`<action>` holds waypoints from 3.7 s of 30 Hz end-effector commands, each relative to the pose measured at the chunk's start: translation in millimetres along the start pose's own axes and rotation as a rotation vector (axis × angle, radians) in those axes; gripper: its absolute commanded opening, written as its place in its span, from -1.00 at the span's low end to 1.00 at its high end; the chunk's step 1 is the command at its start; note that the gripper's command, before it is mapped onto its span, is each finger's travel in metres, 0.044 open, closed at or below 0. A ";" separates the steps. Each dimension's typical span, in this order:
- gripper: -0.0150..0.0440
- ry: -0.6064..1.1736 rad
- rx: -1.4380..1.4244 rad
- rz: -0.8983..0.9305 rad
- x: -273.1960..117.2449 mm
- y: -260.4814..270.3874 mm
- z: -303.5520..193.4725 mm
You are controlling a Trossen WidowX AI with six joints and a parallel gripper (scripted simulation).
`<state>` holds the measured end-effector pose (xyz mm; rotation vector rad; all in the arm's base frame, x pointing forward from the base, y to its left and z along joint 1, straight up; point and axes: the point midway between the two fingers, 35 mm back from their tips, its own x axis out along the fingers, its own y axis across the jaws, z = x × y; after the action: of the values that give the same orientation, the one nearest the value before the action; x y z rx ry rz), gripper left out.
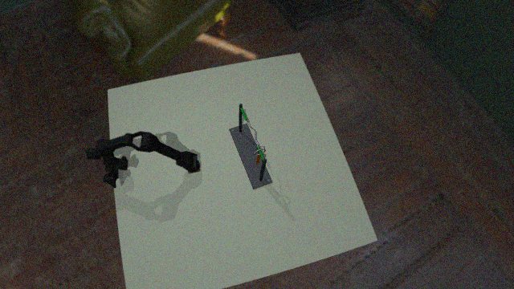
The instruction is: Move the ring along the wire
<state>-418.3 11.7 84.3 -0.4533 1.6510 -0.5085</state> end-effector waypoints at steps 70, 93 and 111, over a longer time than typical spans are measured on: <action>0.05 0.615 0.137 1.351 -405.3 319.5 400.4; 0.05 0.146 0.440 1.903 -458.8 194.2 642.4; 0.05 -0.395 0.878 2.030 -422.6 13.9 783.7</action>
<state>400.5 237.3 325.7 1.5508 0.7643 0.4942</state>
